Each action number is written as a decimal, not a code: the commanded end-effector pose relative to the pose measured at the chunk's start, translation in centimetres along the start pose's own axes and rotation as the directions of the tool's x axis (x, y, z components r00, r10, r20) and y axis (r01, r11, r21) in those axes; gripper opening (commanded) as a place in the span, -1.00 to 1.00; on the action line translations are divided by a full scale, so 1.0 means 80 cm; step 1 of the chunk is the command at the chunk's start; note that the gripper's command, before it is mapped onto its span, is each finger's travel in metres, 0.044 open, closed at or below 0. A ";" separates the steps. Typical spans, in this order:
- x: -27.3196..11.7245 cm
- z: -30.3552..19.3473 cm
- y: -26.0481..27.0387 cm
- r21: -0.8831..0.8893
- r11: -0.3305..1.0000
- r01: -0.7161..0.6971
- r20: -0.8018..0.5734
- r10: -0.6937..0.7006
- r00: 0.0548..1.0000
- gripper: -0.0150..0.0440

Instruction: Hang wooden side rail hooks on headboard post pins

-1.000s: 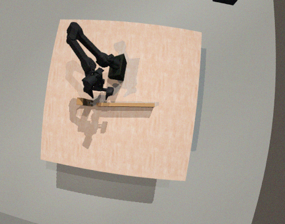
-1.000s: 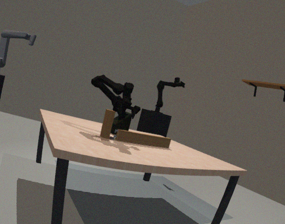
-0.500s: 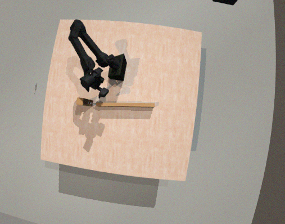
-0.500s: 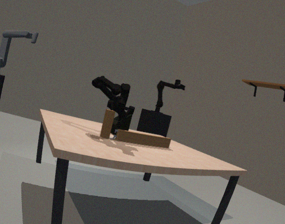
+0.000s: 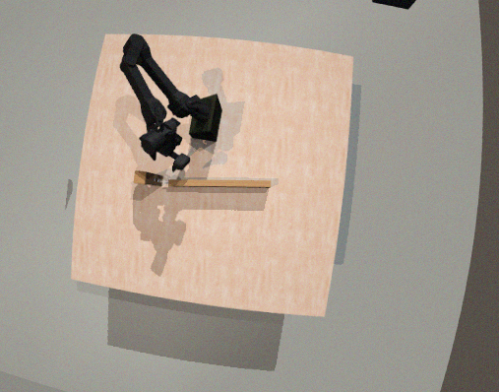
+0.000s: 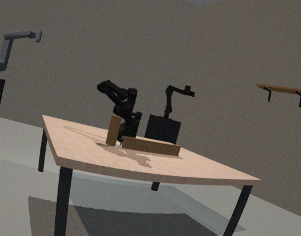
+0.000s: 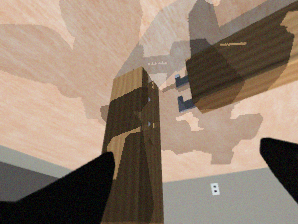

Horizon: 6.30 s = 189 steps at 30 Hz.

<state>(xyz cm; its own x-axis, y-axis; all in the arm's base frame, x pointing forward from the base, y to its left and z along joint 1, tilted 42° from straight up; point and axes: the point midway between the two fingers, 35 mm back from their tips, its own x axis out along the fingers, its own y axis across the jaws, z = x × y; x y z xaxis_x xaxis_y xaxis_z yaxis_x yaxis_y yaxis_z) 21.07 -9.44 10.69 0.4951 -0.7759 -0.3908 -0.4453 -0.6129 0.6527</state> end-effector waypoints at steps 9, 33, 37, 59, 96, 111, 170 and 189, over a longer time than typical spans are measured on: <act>0.008 0.021 -0.001 -0.786 0.618 -0.019 0.115 0.176 0.978 1.00; 0.012 0.012 -0.020 -0.387 -0.829 0.403 -0.048 0.455 0.889 1.00; 0.012 0.012 -0.020 -0.387 -0.829 0.403 -0.048 0.455 0.889 1.00; 0.012 0.012 -0.020 -0.387 -0.829 0.403 -0.048 0.455 0.889 1.00; 0.028 -0.025 -0.117 0.830 0.096 -0.550 0.548 0.046 0.835 1.00; 0.021 -0.037 -0.134 0.694 0.490 -0.527 0.627 -0.053 0.777 1.00; 0.112 0.035 -0.141 0.695 0.490 -0.527 0.626 -0.051 0.778 1.00; 0.135 0.055 -0.140 0.694 0.490 -0.527 0.625 -0.047 0.779 0.91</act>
<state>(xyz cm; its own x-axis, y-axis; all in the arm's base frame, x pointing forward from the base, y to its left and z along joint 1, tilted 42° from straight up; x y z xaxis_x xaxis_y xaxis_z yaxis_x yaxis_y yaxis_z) 28.18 -11.44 -3.49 -0.0591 -0.6657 -0.7439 -0.9974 0.0090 0.0713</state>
